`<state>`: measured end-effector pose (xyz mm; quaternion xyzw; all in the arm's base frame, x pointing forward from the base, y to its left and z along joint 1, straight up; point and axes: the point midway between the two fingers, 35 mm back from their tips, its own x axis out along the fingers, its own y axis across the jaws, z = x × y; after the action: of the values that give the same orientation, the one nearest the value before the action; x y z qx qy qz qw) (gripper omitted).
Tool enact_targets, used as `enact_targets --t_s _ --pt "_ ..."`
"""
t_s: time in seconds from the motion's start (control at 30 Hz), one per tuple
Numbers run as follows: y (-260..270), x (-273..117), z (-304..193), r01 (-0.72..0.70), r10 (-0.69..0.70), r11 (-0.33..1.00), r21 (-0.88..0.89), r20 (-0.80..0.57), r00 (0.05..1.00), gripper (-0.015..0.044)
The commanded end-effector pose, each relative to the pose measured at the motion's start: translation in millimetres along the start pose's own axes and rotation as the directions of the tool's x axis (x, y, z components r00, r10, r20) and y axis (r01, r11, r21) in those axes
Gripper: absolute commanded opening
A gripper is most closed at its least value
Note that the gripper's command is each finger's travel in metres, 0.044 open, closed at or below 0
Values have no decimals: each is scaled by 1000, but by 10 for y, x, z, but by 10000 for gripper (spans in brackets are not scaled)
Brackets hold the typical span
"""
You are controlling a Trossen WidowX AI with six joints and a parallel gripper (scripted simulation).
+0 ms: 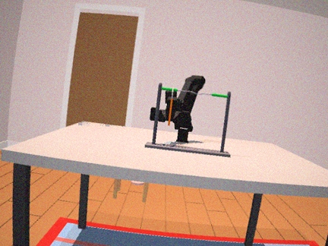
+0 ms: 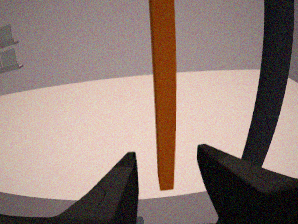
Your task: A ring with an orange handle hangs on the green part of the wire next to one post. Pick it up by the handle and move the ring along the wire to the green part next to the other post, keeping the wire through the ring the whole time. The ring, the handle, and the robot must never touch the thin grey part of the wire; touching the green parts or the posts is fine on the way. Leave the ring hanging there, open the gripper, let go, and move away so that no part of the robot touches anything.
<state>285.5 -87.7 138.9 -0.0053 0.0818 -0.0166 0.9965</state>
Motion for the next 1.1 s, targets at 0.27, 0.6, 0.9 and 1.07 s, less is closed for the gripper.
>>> enact_targets --t_s 0.27,0.6,0.9,1.07 --pt "0 203 -6 4 -4 1000 6 3 1000 160" --pt "23 357 -39 4 -4 1000 7 5 1000 160" --pt "25 367 -42 4 -4 1000 7 5 1000 160" --pt "25 367 -42 4 -4 1000 7 5 1000 160"
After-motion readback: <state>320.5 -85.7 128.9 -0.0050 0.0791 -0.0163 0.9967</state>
